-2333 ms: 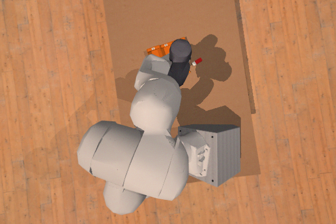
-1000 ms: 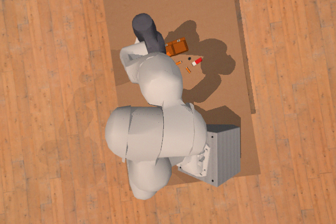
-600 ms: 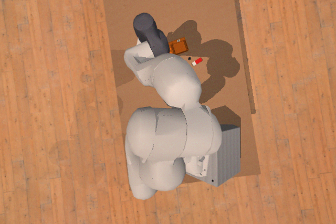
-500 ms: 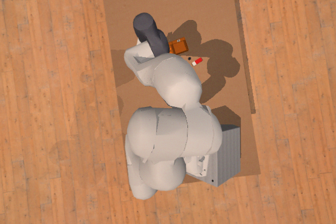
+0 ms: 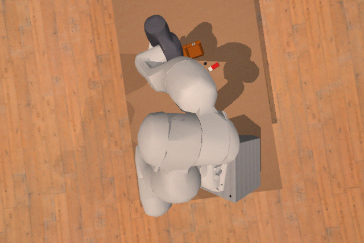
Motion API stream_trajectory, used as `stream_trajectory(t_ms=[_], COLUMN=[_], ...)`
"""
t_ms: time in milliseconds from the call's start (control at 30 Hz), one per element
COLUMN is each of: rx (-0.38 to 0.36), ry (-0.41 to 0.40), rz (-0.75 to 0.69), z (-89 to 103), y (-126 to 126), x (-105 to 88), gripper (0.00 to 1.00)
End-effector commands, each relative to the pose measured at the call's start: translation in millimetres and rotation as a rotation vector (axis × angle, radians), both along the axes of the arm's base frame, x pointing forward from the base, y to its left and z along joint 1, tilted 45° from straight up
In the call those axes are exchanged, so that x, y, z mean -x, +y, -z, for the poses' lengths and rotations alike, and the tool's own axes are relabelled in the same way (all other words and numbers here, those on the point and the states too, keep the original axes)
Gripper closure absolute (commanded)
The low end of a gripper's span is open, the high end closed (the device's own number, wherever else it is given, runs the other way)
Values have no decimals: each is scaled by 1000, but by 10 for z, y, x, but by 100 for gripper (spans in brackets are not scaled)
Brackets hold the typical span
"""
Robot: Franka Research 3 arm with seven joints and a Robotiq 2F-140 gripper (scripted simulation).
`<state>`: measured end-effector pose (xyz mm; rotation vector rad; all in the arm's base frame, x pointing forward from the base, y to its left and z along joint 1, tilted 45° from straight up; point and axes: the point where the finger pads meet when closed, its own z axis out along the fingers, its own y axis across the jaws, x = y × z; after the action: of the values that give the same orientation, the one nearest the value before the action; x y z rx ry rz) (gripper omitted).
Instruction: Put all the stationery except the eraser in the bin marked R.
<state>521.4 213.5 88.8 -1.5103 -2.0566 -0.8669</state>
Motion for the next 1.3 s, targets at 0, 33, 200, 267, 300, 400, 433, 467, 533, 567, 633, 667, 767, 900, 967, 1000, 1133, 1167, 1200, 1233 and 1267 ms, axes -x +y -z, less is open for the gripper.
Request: stream_trajectory(t_ms=[0, 33, 200, 267, 300, 400, 433, 467, 533, 567, 633, 667, 767, 900, 967, 1000, 1133, 1167, 1200, 1233, 1267], rx=[-3, -3, -3, -3, -3, -3, -3, -3, -3, -3, -3, -3, -3, -3, -3, -3, -3, -3, -3, -3, -3], ry=[-6, -6, -6, -6, -6, -6, -6, -6, -6, -6, -6, -6, -6, -6, -6, -6, -6, -6, -6, -6, -6], rz=[5, 5, 5, 5, 5, 5, 5, 5, 5, 5, 5, 5, 5, 5, 5, 5, 5, 5, 5, 5, 5], z=[41, 55, 125, 153, 167, 181, 195, 209, 237, 251, 273, 271, 266, 263, 263, 263, 261, 261, 261, 261, 261], y=[46, 60, 131, 159, 174, 188, 202, 216, 245, 259, 285, 287, 292, 294, 294, 294, 295, 296, 296, 296, 296], x=[-31, -32, -34, -35, -35, -36, -36, -36, -37, -38, -46, -53, -74, -87, -88, -88, -88, -87, -87, -86, -86], gripper=[94, 94, 94, 94, 94, 94, 94, 94, 94, 94, 94, 94, 94, 94, 94, 94, 94, 94, 94, 94, 82])
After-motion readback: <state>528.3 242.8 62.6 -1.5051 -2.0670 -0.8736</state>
